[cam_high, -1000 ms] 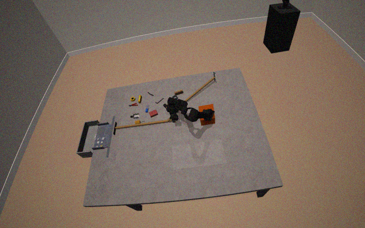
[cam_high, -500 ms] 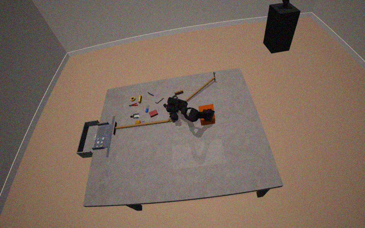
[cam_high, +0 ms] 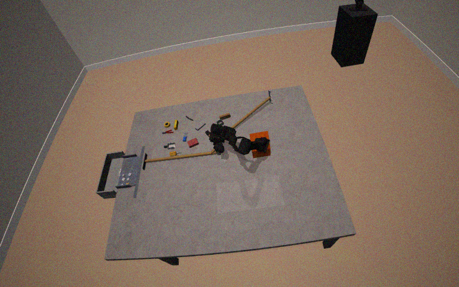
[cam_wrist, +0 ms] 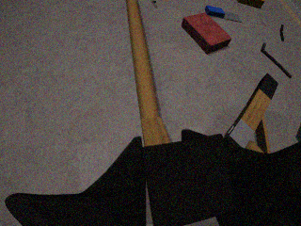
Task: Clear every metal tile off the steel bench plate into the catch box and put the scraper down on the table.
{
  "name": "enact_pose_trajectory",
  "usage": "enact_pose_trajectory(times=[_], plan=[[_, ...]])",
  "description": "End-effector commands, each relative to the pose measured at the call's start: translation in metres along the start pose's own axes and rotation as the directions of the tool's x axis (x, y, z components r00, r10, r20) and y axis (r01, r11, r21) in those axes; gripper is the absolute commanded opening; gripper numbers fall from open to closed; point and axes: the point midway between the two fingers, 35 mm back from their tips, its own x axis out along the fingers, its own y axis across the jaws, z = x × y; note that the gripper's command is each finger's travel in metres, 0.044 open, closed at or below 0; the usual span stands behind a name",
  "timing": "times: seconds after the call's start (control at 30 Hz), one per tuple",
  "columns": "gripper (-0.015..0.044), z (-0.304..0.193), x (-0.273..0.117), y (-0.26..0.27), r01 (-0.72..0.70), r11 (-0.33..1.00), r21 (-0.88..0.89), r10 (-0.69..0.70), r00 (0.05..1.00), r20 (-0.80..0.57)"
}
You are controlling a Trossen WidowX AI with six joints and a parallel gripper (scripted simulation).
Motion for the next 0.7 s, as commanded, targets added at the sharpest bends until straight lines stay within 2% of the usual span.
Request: enact_pose_trajectory(times=[0.0, 0.67], plan=[[0.0000, 0.003, -0.001, 0.007, -0.004, 1.000, -0.012, 0.004, 1.000, 0.005], [0.0000, 0.003, -0.002, 0.033, -0.002, 1.000, -0.013, 0.002, 1.000, 0.001]])
